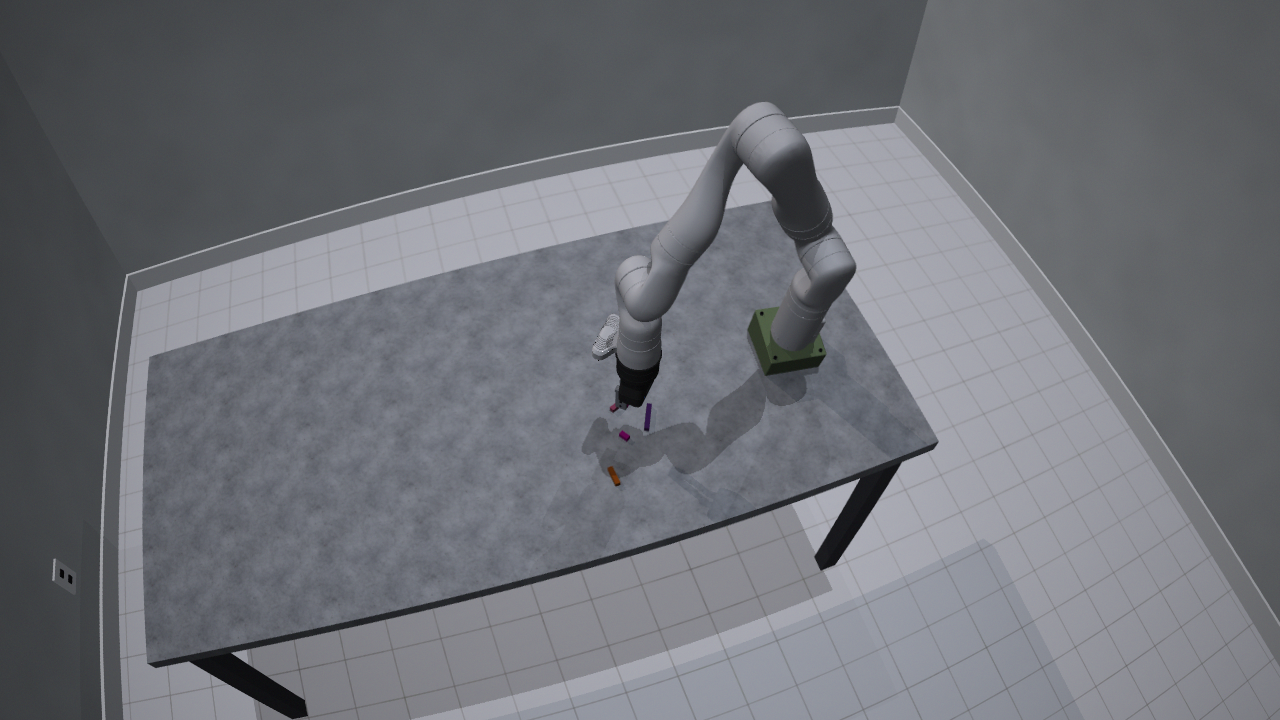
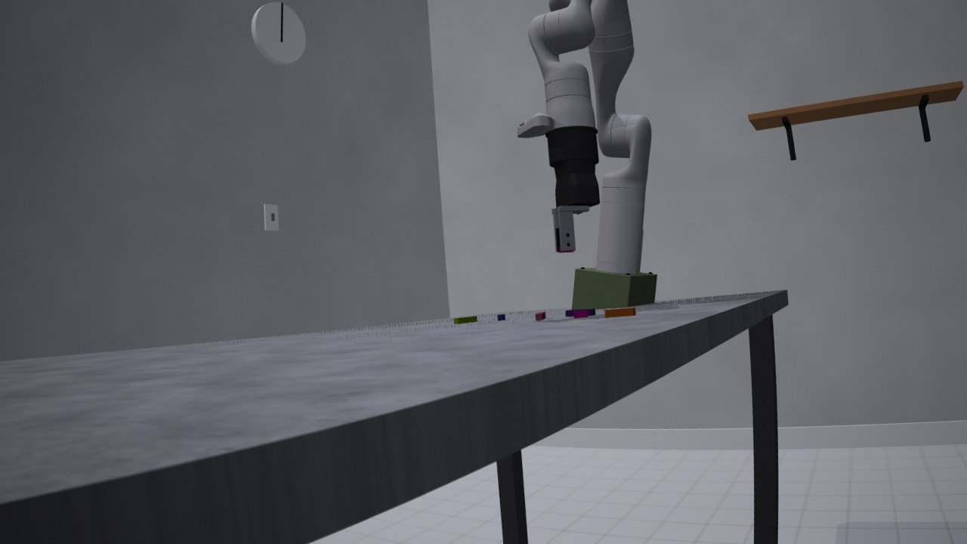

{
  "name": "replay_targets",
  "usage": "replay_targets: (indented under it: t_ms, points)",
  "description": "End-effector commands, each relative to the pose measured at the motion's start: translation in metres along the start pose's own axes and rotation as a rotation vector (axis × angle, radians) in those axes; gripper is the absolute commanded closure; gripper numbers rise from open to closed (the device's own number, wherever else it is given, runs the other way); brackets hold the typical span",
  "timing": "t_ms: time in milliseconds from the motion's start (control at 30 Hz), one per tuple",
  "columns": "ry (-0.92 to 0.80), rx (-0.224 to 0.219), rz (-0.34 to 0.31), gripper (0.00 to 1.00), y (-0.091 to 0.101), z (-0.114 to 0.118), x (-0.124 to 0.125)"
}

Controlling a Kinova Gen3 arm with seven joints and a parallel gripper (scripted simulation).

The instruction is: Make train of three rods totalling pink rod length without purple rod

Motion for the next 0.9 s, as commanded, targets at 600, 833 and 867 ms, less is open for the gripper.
replay_targets:
  t_ms: [600, 833, 867]
  points:
    - [0.29, 0.022, -0.008, 0.76, -0.002, 0.093, 0.092]
    - [0.322, 0.026, -0.007, 0.76, -0.002, 0.101, 0.098]
    - [0.325, 0.027, -0.007, 0.76, -0.002, 0.103, 0.099]
Point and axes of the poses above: the point where the finger pads meet when closed, its own y axis back along the fingers, its own z axis across the jaws, x = y × z, the point moved 6 cm from there along y, back along the fingers, and after that the axes turned 11 degrees about -y, right-handed, at the moved point
